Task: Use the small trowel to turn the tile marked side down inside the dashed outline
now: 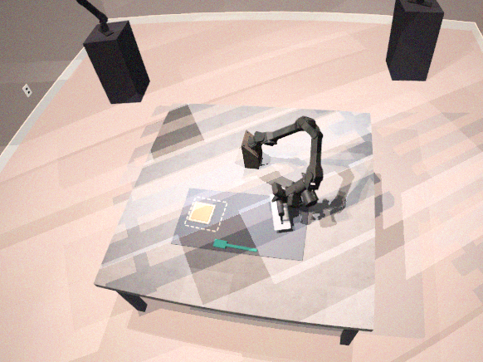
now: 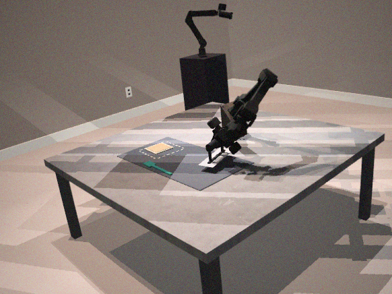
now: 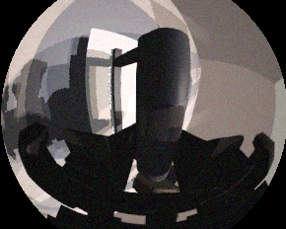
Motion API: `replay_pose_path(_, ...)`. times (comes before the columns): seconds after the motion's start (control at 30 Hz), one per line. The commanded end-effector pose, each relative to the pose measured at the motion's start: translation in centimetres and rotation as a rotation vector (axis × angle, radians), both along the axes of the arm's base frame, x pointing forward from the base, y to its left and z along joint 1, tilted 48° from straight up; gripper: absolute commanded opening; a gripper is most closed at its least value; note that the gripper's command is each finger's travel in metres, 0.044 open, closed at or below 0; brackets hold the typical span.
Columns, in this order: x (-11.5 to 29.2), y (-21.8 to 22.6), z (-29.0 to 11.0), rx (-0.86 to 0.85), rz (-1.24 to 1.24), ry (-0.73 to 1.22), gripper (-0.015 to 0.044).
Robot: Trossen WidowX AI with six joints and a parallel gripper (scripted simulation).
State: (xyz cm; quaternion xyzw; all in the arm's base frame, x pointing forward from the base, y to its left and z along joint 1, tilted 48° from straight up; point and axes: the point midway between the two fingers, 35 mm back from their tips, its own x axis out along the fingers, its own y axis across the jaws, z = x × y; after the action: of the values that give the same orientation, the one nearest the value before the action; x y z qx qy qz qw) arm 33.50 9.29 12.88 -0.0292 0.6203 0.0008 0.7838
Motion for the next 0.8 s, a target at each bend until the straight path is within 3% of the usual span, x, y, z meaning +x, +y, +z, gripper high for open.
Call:
replay_pose_path(0.0, 0.1, -0.3, 0.7, -0.010, -0.018, -0.016, 0.0000)
replay_pose_path(0.77, 0.7, 2.2, -1.6, -0.007, -0.017, -0.016, 0.0000)
